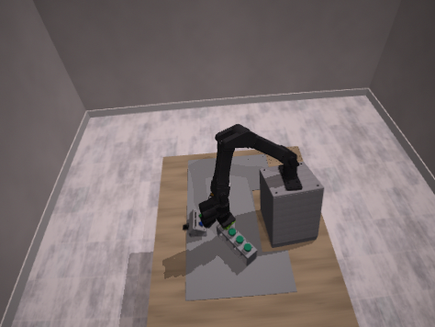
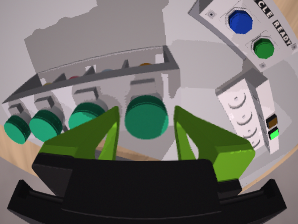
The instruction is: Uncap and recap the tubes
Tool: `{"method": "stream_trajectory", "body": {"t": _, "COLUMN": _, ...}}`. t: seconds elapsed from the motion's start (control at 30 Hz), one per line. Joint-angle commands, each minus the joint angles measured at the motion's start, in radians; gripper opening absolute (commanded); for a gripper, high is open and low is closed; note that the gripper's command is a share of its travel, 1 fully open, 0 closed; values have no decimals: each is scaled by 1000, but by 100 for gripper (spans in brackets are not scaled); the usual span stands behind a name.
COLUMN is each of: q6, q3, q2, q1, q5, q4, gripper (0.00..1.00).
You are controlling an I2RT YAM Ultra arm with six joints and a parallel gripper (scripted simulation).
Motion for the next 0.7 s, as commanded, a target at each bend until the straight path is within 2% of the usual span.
{"method": "stream_trajectory", "body": {"t": 0.0, "q6": -181, "q3": 0, "q2": -14, "q1": 3, "q5": 0, "q4": 1, "gripper": 49}}
{"method": "stream_trajectory", "body": {"t": 0.07, "q6": -246, "q3": -1, "q2": -15, "q1": 3, "q5": 0, "q4": 2, "gripper": 49}}
{"method": "stream_trajectory", "body": {"t": 0.27, "q6": -247, "q3": -2, "q2": -17, "q1": 3, "q5": 0, "q4": 1, "gripper": 49}}
{"method": "stream_trajectory", "body": {"t": 0.3, "q6": -247, "q3": -2, "q2": -17, "q1": 3, "q5": 0, "q4": 1, "gripper": 0}}
{"method": "stream_trajectory", "body": {"t": 0.67, "q6": -246, "q3": -2, "q2": -16, "q1": 3, "q5": 0, "q4": 1, "gripper": 0}}
